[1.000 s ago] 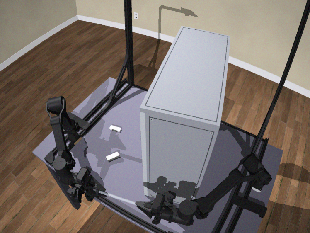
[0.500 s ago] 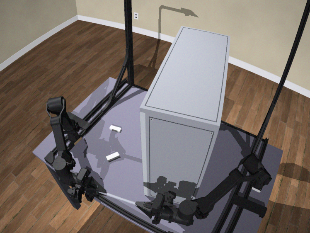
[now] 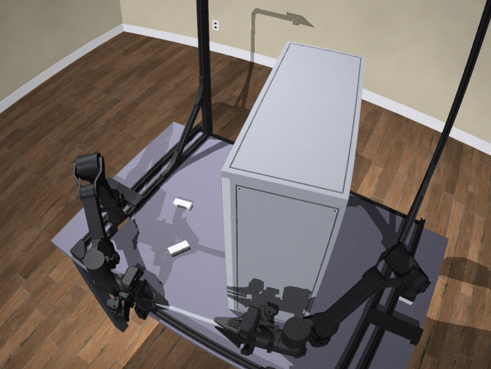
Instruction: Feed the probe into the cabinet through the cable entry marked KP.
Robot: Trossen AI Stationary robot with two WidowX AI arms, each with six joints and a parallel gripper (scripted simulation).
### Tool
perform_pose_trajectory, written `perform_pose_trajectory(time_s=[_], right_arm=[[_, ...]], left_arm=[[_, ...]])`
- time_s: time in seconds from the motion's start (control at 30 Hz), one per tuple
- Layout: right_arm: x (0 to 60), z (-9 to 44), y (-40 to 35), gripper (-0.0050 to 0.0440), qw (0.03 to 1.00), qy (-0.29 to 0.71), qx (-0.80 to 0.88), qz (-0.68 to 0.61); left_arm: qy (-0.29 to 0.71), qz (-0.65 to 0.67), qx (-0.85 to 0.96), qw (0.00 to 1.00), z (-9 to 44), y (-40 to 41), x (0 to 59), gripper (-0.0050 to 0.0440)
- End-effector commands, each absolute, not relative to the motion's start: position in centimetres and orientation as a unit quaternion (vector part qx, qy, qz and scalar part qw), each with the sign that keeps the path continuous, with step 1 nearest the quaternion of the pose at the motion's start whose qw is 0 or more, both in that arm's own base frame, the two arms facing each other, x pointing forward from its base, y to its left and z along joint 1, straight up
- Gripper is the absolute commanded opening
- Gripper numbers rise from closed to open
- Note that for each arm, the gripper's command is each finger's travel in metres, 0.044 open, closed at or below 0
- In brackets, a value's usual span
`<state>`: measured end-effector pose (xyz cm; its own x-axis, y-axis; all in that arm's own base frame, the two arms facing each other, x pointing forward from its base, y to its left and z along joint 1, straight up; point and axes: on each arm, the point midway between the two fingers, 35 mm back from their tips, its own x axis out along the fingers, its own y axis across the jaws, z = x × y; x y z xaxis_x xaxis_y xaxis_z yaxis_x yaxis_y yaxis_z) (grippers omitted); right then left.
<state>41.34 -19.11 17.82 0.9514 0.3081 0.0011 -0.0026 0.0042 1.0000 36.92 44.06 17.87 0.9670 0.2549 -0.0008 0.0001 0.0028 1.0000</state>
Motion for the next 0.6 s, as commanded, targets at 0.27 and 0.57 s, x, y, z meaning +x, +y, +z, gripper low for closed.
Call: perform_pose_trajectory(time_s=[0.27,0.57], right_arm=[[41.39,17.75,-19.16,0.0,0.699,0.109,0.699,0.109],[41.39,17.75,-19.16,0.0,0.699,0.109,0.699,0.109]], left_arm=[[0.092,0.092,0.701,0.701,17.91,44.11,36.93,0.0408],[0.092,0.092,0.701,0.701,17.91,44.11,36.81,0.044]])
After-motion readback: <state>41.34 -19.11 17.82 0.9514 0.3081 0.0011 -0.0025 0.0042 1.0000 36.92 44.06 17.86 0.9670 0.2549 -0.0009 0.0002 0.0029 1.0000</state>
